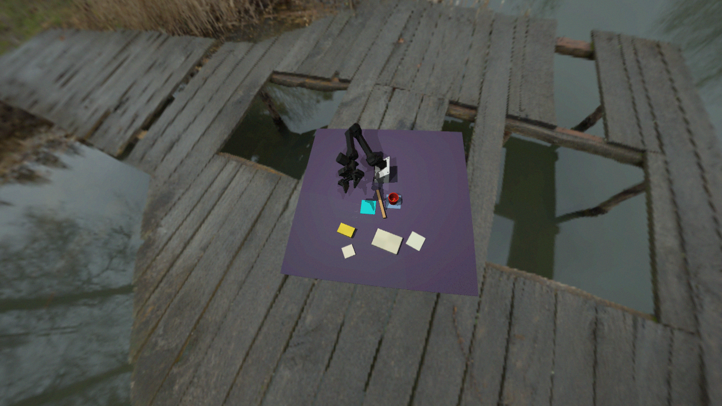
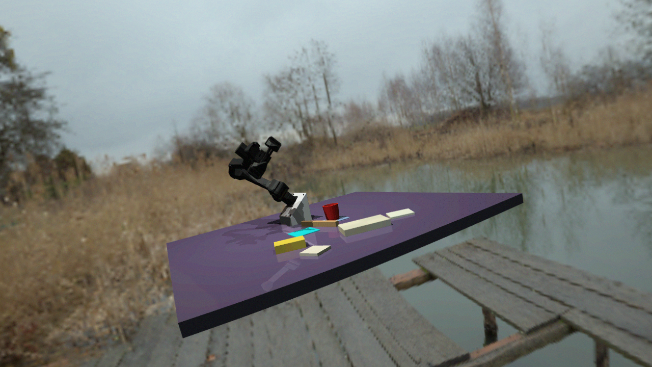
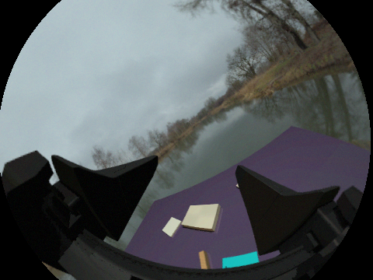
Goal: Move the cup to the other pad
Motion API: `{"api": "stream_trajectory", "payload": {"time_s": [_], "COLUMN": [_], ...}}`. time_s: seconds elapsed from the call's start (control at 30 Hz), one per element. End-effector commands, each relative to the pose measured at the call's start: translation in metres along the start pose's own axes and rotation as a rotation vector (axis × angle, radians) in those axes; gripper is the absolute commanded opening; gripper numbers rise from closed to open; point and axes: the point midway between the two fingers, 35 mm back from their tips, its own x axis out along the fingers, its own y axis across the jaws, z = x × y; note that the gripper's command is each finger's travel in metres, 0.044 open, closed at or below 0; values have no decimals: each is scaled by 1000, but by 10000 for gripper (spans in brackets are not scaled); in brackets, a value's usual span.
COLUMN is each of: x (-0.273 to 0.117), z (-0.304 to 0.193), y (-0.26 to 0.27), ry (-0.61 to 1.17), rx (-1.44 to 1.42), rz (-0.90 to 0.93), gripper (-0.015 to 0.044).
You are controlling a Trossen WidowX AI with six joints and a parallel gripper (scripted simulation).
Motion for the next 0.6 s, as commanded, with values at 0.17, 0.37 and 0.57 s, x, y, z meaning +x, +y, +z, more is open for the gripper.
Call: {"api": "stream_trajectory", "payload": {"time_s": [0.17, 0.37, 0.57], "x": [21, 25, -7], "z": [-58, -172, -258], "y": [14, 43, 56], "ry": [246, 704, 1003], "rx": [191, 465, 563], "rz": [-16, -215, -602], "gripper": [243, 148, 148]}}
